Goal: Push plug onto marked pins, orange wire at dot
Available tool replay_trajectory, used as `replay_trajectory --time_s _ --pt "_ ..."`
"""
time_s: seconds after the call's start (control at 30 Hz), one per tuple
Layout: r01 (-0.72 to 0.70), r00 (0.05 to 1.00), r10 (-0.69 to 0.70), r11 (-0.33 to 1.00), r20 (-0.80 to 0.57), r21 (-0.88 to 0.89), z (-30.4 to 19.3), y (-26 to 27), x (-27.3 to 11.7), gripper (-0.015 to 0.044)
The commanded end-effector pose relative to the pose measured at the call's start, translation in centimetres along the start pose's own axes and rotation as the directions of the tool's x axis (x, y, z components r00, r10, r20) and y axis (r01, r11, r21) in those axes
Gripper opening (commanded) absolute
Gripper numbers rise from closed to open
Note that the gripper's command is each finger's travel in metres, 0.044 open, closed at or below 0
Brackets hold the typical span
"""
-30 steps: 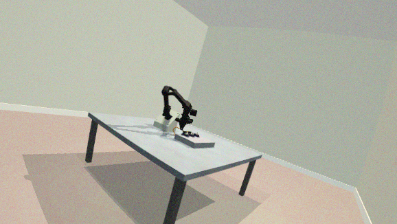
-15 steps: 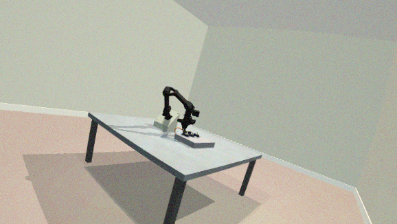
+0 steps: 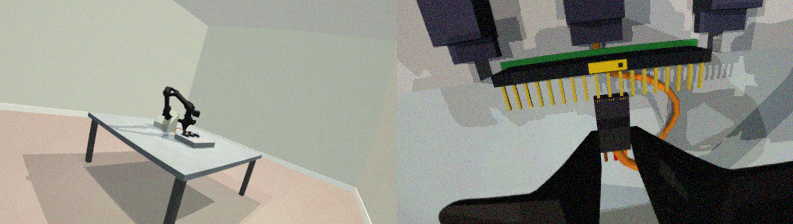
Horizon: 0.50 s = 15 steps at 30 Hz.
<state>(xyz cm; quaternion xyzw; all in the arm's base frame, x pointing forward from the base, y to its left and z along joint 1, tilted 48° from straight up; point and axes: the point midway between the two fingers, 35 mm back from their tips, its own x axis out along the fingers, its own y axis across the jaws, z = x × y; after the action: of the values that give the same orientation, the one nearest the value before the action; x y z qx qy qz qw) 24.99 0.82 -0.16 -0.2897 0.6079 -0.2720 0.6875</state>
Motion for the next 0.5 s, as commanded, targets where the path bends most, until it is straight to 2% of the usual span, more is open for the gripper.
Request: replay_trajectory --time_s 0.0,0.47 --pt "0.003 1.0 -0.003 1.0 0.003 -0.003 0.35 -0.03 -0.01 0.0" --pt "0.003 1.0 -0.003 1.0 0.003 -0.003 1.28 -0.06 -0.07 0.0"
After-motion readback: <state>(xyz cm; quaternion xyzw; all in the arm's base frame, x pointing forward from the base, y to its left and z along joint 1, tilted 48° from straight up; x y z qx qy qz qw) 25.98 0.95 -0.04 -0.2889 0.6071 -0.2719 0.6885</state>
